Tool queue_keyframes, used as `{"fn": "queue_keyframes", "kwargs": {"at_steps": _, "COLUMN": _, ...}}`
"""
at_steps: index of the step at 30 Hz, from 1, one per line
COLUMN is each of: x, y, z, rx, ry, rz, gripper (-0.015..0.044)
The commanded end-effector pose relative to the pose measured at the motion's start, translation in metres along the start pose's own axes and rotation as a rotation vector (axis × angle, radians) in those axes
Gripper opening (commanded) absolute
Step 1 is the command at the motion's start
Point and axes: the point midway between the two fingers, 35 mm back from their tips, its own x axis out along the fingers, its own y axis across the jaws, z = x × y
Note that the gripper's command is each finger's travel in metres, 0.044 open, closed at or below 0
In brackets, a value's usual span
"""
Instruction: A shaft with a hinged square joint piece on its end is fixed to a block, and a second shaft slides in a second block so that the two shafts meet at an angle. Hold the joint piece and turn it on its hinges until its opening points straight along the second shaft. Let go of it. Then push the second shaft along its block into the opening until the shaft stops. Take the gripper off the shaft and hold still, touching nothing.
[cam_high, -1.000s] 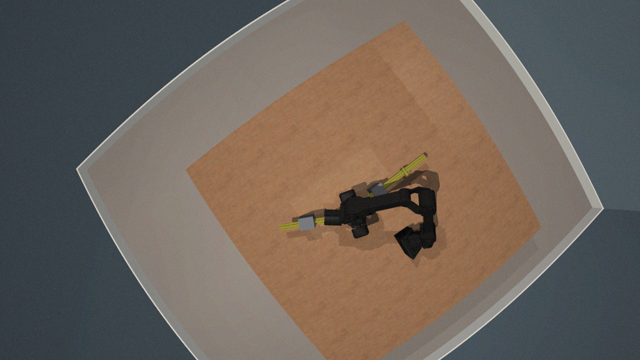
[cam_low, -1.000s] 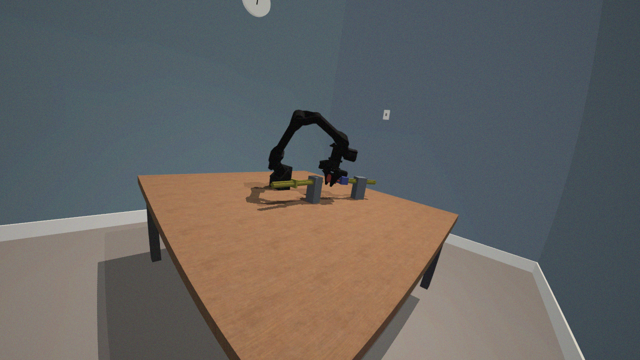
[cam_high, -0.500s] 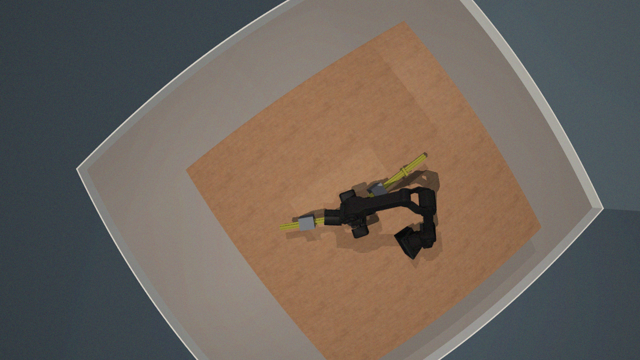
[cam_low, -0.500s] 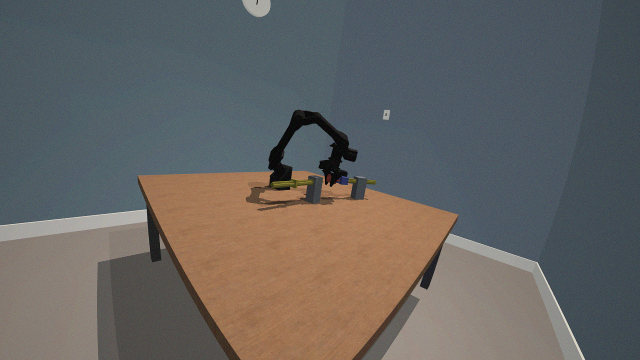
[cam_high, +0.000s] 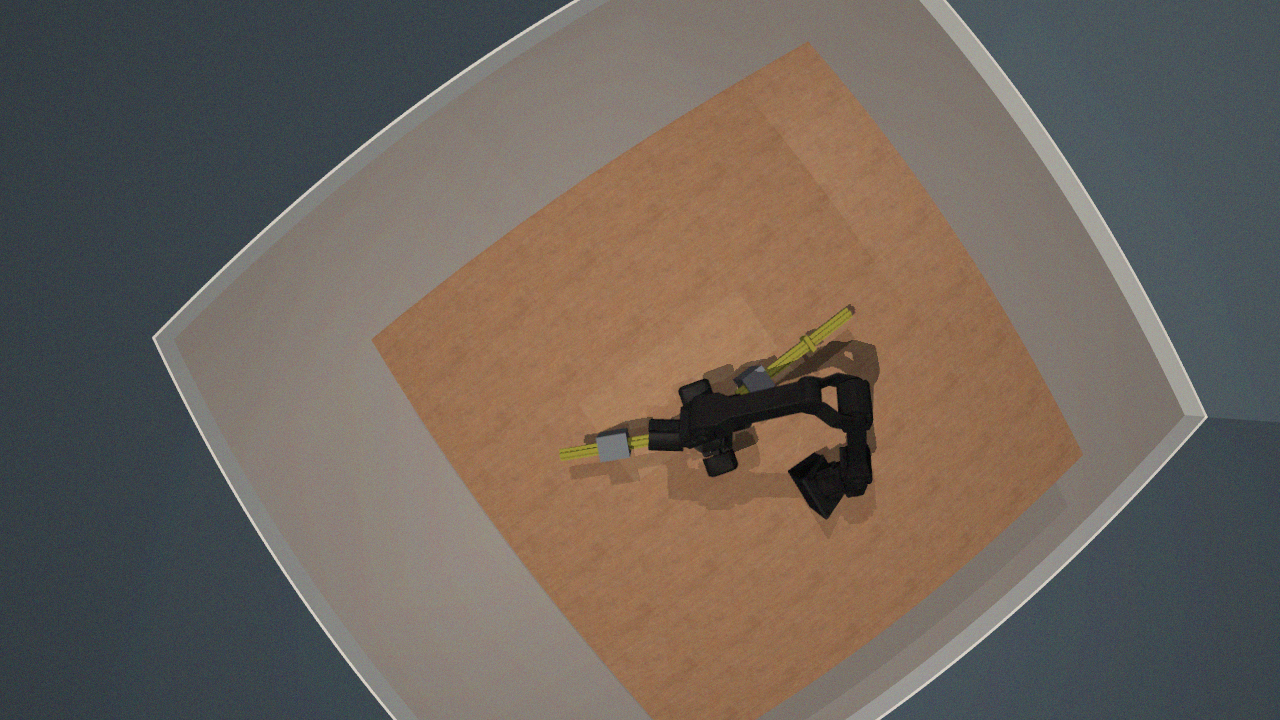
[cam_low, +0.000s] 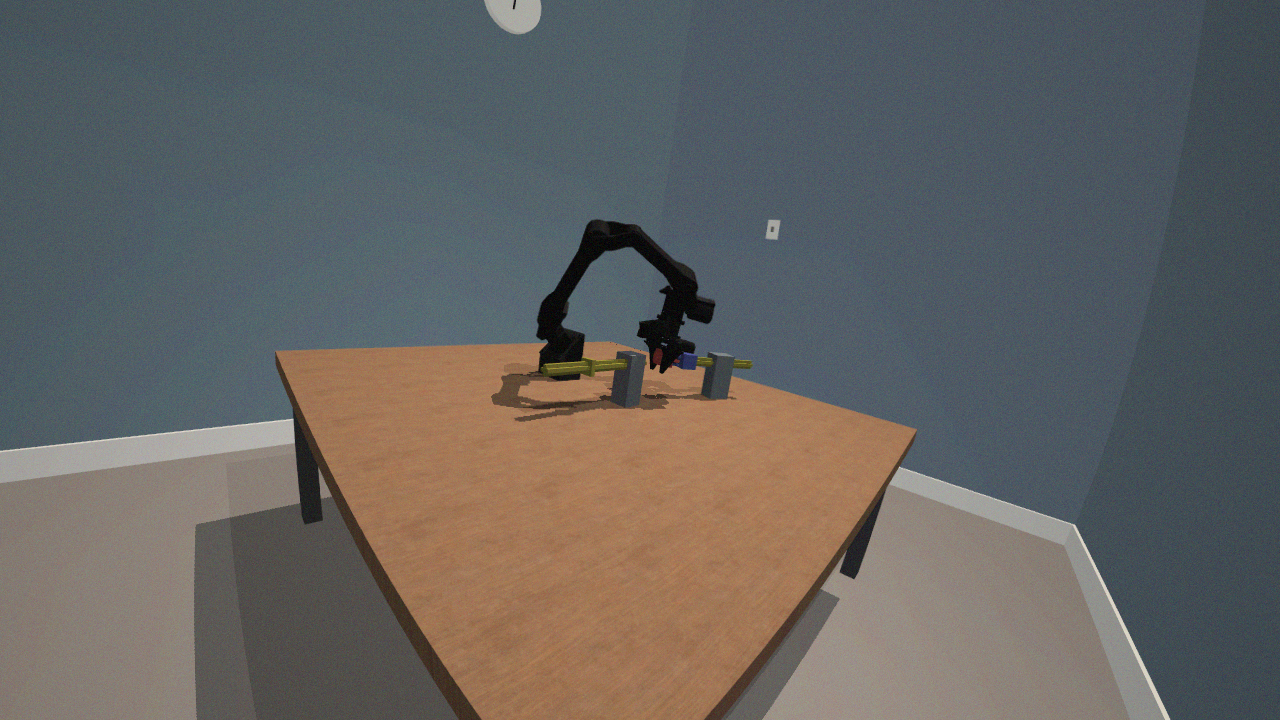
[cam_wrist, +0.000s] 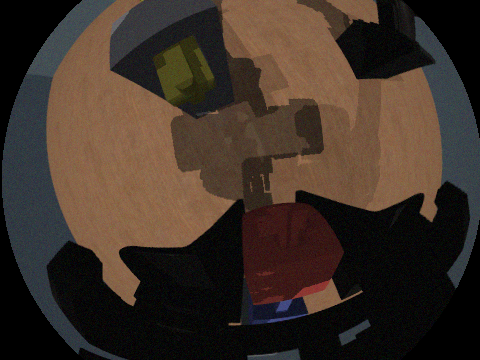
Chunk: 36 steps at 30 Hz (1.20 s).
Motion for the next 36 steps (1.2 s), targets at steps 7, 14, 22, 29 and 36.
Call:
{"fn": "queue_keyframes", "kwargs": {"at_steps": 7, "x": 0.0009, "y": -0.0001, "z": -0.0002, "rx": -0.005, "ry": -0.002, "rz": 0.002, "gripper": 0.0182}}
{"fn": "queue_keyframes", "kwargs": {"at_steps": 14, "x": 0.0009, "y": -0.0001, "z": -0.0002, "rx": -0.005, "ry": -0.002, "rz": 0.002, "gripper": 0.0182}}
{"fn": "queue_keyframes", "kwargs": {"at_steps": 22, "x": 0.0009, "y": -0.0001, "z": -0.0002, "rx": -0.005, "ry": -0.002, "rz": 0.002, "gripper": 0.0182}}
{"fn": "queue_keyframes", "kwargs": {"at_steps": 29, "x": 0.0009, "y": -0.0001, "z": -0.0002, "rx": -0.005, "ry": -0.002, "rz": 0.002, "gripper": 0.0182}}
{"fn": "queue_keyframes", "kwargs": {"at_steps": 36, "x": 0.0000, "y": 0.0000, "z": 0.0000, "rx": 0.000, "ry": 0.000, "rz": 0.000, "gripper": 0.0147}}
